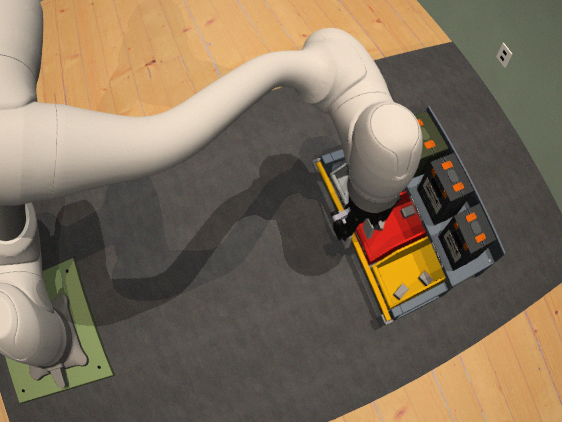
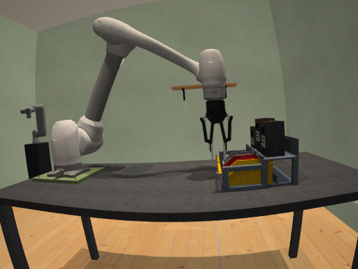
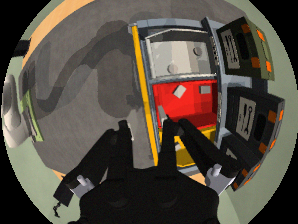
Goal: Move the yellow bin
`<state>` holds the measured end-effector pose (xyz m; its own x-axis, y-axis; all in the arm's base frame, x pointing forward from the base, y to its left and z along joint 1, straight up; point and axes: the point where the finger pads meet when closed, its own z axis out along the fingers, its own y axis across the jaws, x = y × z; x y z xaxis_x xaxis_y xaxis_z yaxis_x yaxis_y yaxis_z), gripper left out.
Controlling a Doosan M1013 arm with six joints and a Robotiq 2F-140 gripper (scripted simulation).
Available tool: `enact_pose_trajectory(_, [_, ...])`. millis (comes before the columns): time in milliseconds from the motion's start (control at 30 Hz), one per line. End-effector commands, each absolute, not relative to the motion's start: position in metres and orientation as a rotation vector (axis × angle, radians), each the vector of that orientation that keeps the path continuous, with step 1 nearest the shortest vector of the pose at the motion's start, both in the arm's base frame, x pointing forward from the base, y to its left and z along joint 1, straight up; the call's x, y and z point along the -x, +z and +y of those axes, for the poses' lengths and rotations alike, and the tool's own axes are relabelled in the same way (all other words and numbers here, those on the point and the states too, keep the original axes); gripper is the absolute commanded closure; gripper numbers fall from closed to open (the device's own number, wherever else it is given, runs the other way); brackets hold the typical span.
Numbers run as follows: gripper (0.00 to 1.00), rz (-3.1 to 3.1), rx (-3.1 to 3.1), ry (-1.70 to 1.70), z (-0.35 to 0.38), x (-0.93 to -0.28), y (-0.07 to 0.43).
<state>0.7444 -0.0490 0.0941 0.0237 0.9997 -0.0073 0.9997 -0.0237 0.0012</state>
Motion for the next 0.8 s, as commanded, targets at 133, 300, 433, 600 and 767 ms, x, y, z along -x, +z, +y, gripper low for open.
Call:
enact_pose_trajectory(133, [0.72,2.191,-2.243,-0.007,-0.049,-0.744,0.094])
enact_pose_trajectory(300, [0.72,2.191,-2.243,-0.007,-0.049,-0.744,0.094])
enact_pose_trajectory(433, [0.72,2.191,-2.243,-0.007,-0.049,-0.744,0.088])
enact_pose_trajectory(600, [0.72,2.191,-2.243,-0.007,-0.049,-0.744,0.084])
enact_pose_trajectory(767, [0.72,2.191,-2.243,-0.007,-0.049,-0.744,0.084])
